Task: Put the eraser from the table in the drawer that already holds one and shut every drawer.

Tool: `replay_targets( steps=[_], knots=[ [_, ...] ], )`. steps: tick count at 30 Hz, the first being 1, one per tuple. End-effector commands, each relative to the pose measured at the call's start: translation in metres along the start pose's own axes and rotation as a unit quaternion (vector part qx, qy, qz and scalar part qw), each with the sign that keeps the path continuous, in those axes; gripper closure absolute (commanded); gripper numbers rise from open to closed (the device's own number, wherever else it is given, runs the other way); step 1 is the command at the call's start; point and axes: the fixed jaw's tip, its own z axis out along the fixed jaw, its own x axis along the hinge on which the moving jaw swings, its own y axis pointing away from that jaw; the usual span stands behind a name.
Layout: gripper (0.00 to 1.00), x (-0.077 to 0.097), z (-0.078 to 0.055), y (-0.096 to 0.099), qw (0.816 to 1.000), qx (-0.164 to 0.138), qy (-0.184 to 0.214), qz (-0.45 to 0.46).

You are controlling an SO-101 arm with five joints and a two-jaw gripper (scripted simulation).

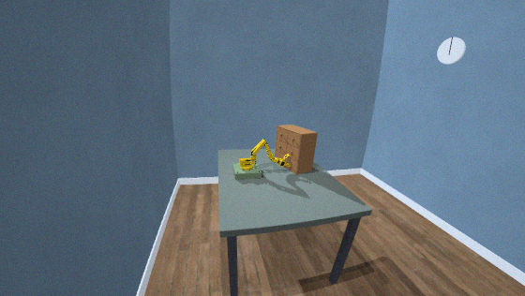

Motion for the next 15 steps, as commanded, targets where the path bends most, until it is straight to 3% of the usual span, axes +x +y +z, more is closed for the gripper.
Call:
replay_targets(
  steps=[1, 15],
  knots=[
    [1.0, -0.0022, -0.0004, 0.0003, 1.0, 0.0, -0.003, 0.001],
    [0.89, -0.0022, -0.0004, 0.0003, 1.0, 0.0, -0.003, 0.001]
  ],
)
